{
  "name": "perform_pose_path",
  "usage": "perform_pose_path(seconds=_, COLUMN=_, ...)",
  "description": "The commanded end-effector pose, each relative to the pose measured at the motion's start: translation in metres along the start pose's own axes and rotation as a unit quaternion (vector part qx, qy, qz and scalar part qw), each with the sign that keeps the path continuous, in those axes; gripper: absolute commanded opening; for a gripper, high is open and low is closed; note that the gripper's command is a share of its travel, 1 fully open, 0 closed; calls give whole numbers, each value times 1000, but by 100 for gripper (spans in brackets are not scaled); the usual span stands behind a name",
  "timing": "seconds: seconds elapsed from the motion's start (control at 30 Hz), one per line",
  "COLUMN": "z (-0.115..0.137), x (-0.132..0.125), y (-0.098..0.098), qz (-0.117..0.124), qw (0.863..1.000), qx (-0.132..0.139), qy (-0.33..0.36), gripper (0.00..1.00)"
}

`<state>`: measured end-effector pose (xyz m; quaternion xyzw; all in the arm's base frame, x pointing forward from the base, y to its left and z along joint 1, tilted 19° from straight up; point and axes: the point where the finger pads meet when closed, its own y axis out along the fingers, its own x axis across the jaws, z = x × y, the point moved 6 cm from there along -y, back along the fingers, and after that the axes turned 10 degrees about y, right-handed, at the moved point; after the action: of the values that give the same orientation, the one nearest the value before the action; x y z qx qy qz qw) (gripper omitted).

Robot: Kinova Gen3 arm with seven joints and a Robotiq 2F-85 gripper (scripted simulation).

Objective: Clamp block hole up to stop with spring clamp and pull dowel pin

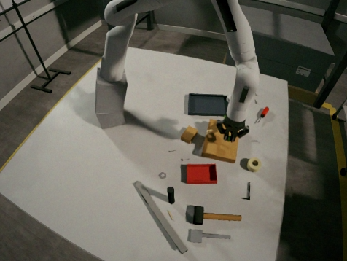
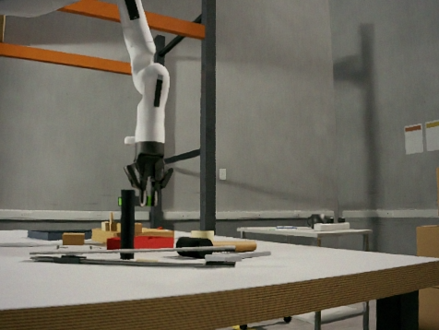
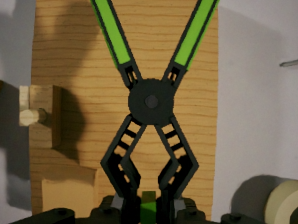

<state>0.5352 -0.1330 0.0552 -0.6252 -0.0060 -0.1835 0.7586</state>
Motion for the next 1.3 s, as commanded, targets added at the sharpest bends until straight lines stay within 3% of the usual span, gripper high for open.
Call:
perform_pose_path(seconds=0.0, z=0, x=1, y=-1, qz=-1, qw=1000, qx=0, qy=0, gripper=10)
perform_pose_path(seconds=1.27, z=0, x=1, y=22, qz=-1, qw=1000, qx=0, qy=0, gripper=10)
